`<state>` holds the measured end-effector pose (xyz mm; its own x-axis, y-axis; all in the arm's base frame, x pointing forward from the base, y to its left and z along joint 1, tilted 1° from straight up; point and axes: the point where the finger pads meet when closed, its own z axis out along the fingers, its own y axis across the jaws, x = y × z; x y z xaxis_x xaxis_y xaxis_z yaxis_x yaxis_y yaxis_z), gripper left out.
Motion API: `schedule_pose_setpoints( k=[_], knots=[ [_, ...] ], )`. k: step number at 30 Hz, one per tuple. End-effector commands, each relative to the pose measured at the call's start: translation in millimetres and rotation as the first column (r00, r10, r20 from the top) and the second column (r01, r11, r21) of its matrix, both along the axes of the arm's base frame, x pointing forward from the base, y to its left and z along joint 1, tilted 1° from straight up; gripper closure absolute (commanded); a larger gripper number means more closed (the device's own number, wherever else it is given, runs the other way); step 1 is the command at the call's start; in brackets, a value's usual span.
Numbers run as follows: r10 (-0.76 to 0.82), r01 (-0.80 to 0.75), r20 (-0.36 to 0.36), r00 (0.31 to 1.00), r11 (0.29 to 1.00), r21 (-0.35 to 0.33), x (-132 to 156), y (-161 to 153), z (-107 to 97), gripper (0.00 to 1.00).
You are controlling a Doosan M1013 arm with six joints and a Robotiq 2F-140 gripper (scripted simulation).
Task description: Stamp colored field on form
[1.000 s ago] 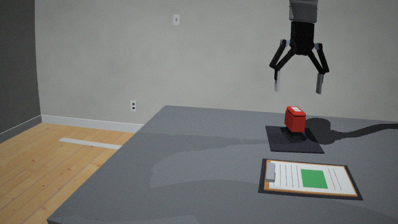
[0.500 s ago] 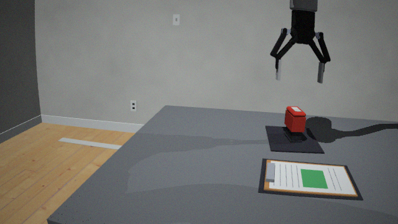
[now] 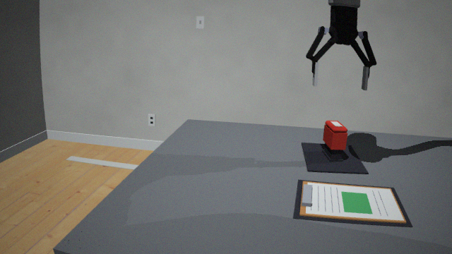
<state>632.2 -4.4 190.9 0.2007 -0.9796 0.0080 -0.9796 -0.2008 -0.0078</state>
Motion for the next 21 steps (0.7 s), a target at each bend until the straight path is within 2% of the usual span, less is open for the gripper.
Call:
schedule_pose_setpoints(
  k=[1, 7, 9, 10, 16, 21],
  knots=[
    [-0.146, 0.146, 0.001, 0.989, 0.989, -0.001, 5, 24, 0, 0.0],
    [-0.483, 0.483, 0.002, 0.875, 0.875, 0.007, 15, 96, 0, 0.0],
    [-0.483, 0.483, 0.002, 0.875, 0.875, 0.007, 15, 96, 0, 0.0],
    [-0.601, 0.601, 0.003, 0.799, 0.799, 0.005, 16, 110, 0, 0.0],
    [-0.797, 0.797, -0.008, 0.604, 0.604, 0.022, 15, 193, -1, 0.0],
    [-0.918, 0.918, -0.018, 0.396, 0.396, 0.025, 10, 239, -2, 0.0]
  ],
)
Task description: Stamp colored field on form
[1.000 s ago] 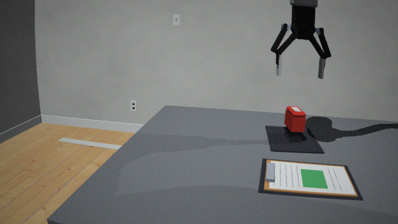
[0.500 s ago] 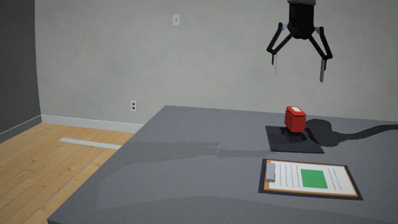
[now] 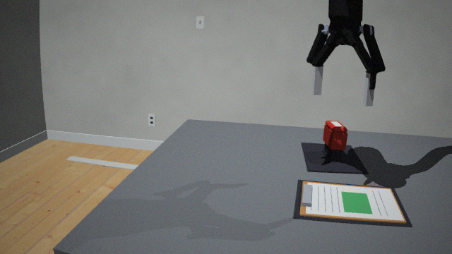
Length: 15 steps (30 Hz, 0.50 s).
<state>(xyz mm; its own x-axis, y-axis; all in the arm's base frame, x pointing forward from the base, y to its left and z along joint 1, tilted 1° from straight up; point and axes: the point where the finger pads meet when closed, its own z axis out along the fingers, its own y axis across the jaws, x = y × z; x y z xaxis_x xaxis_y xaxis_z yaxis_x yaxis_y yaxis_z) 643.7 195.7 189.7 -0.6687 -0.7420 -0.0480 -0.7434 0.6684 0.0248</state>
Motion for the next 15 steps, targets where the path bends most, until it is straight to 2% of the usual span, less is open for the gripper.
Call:
schedule_pose_setpoints(
  k=[1, 3, 5, 6, 13, 15],
  knots=[
    [-0.274, 0.273, -0.004, 0.962, 0.961, -0.034, -2, 44, -1, 0.0],
    [-0.366, 0.366, -0.005, 0.93, 0.93, -0.038, -3, 51, -1, 0.0],
    [-0.366, 0.366, -0.005, 0.93, 0.93, -0.038, -3, 51, -1, 0.0],
    [-0.48, 0.479, -0.002, 0.877, 0.876, -0.055, -3, 53, -1, 0.0],
    [-0.487, 0.486, -0.002, 0.873, 0.872, -0.055, -4, 55, -2, 0.0],
    [-0.487, 0.487, -0.002, 0.873, 0.872, -0.055, -2, 55, -23, 0.0]
  ],
)
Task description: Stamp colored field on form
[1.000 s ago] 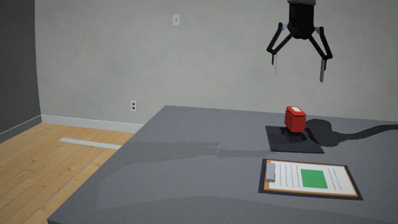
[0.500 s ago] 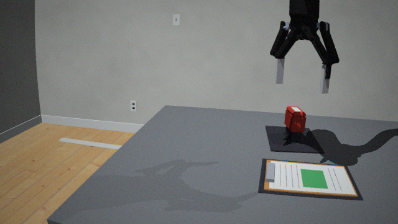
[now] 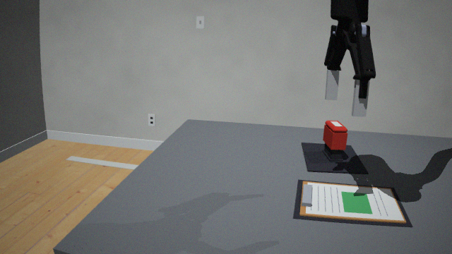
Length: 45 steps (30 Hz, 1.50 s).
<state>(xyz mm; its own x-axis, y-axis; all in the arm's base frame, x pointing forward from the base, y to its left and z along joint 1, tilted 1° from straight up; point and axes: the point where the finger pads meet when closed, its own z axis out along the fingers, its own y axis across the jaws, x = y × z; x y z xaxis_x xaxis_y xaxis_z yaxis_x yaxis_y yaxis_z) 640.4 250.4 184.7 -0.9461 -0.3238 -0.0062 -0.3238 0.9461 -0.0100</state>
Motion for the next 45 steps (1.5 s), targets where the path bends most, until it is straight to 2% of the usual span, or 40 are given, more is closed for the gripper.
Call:
schedule_pose_setpoints(
  k=[1, 3, 5, 45],
  knots=[
    [-0.001, 0.001, 0.0, 1.0, 1.0, -0.001, 2, 0, -38, 0.0],
    [-0.001, 0.001, 0.0, 1.0, 1.0, -0.001, 2, 0, -78, 0.0],
    [-0.001, 0.001, 0.0, 1.0, 1.0, -0.001, 1, 0, -99, 0.0],
    [-0.001, 0.001, 0.0, 1.0, 1.0, -0.001, 1, -1, -100, 0.0]
  ],
)
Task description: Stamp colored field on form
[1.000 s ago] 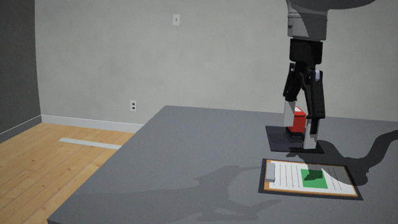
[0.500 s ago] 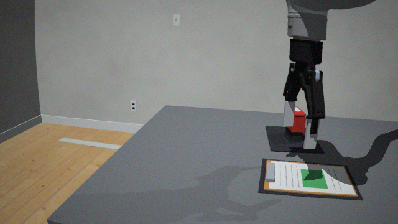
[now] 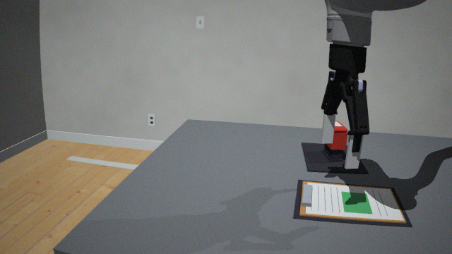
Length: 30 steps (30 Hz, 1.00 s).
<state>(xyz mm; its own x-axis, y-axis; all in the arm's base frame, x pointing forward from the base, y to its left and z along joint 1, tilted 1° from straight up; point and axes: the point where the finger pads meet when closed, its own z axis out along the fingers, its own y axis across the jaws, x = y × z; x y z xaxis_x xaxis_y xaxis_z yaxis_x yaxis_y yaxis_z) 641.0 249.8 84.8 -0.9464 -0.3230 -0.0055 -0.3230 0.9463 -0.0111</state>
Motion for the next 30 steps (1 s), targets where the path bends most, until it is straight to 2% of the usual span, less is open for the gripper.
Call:
schedule_pose_setpoints(
  k=[1, 17, 19, 22, 24, 28, 30],
  knots=[
    [0.0, 0.0, 0.0, 1.0, 1.0, 0.0, 0, 0, 0, 0.0],
    [0.018, -0.018, 0.0, 1.0, 1.0, 0.0, 0, 0, 1, 0.0],
    [0.071, -0.071, -0.001, 0.997, 0.997, 0.0, 0, 0, 5, 0.0],
    [0.238, -0.238, -0.002, 0.971, 0.971, -0.002, 1, 1, 16, 0.0],
    [0.395, -0.395, -0.004, 0.919, 0.919, -0.003, 1, 1, 27, 0.0],
    [0.582, -0.582, -0.006, 0.813, 0.813, -0.011, 1, 1, 55, 0.0],
    [0.582, -0.582, -0.006, 0.813, 0.813, -0.011, 1, 1, 55, 0.0]
  ],
)
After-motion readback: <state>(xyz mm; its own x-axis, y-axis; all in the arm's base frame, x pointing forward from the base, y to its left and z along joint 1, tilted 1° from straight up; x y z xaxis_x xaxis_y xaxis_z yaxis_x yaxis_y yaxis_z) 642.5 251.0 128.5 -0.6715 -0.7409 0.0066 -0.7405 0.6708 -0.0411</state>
